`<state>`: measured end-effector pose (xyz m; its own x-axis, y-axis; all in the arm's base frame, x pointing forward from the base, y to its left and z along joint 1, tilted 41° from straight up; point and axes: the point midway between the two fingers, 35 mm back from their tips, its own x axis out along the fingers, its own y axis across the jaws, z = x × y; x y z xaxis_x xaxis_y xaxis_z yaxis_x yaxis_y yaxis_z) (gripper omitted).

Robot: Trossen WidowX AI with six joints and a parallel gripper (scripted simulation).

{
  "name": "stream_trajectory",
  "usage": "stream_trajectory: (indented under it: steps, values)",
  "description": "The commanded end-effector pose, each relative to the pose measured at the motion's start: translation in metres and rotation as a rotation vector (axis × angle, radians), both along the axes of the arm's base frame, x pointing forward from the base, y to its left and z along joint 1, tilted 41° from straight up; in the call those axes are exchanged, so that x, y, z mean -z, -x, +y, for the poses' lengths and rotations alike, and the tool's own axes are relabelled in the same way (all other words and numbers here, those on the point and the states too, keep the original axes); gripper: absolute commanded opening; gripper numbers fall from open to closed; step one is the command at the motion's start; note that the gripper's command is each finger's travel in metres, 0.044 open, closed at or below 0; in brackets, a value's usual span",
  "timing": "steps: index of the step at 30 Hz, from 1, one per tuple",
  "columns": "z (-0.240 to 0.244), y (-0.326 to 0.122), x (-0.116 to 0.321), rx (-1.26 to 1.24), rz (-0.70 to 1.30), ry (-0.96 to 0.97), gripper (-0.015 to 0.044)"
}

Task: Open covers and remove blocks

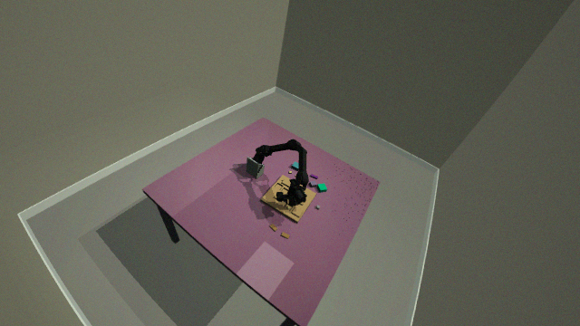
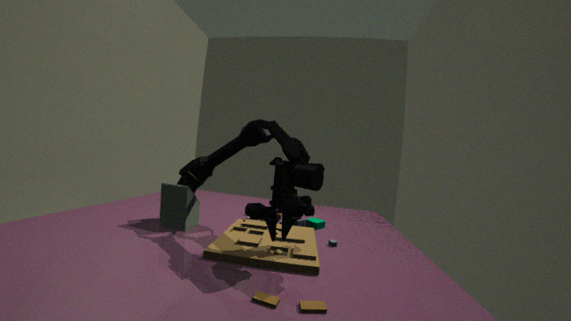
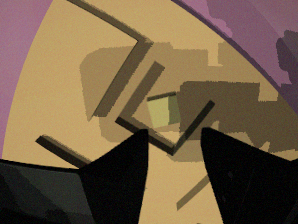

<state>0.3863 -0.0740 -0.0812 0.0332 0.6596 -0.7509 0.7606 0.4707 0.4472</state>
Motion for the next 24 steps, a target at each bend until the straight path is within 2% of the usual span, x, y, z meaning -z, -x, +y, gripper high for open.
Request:
stream_trajectory:
  steps: [1, 10, 24]
  values:
    - [-0.011, -0.003, -0.015, -0.066, -0.074, 0.014, 0.0144]
    - [-0.018, -0.002, -0.024, -0.127, -0.128, 0.018, 0.0144]
    - [0.006, -0.003, 0.002, -0.127, -0.128, 0.017, 0.0144]
